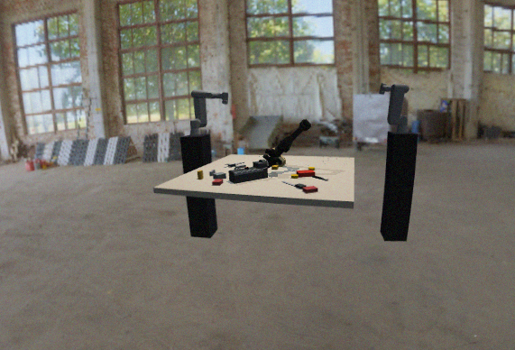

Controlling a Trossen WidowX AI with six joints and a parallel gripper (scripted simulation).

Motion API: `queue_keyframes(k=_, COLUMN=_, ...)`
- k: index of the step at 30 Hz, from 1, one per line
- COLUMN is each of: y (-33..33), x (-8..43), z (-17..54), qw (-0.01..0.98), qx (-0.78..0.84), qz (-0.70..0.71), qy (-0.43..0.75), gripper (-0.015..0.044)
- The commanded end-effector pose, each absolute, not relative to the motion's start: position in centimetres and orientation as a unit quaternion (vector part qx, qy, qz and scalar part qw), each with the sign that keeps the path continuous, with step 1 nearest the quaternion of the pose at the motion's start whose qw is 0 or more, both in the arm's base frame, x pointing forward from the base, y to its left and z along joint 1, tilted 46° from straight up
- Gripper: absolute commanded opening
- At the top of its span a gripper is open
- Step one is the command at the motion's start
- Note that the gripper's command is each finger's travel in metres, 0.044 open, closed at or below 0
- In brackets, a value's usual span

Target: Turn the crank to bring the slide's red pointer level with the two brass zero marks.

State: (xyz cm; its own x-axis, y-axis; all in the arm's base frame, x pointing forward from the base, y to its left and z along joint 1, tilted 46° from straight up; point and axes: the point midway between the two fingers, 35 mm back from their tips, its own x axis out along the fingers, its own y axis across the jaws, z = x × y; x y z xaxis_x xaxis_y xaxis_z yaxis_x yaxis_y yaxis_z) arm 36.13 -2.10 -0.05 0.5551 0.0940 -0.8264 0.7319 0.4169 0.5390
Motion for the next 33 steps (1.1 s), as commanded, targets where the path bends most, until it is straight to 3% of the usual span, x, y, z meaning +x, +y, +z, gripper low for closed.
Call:
queue_keyframes(k=1, y=-1.3, x=36.5, z=-0.5, qw=0.729, qx=0.494, qz=-0.217, qy=0.421, gripper=0.0000)
queue_keyframes(k=33, y=0.8, x=38.7, z=0.2, qw=0.729, qx=0.494, qz=-0.217, qy=0.420, gripper=0.0000)
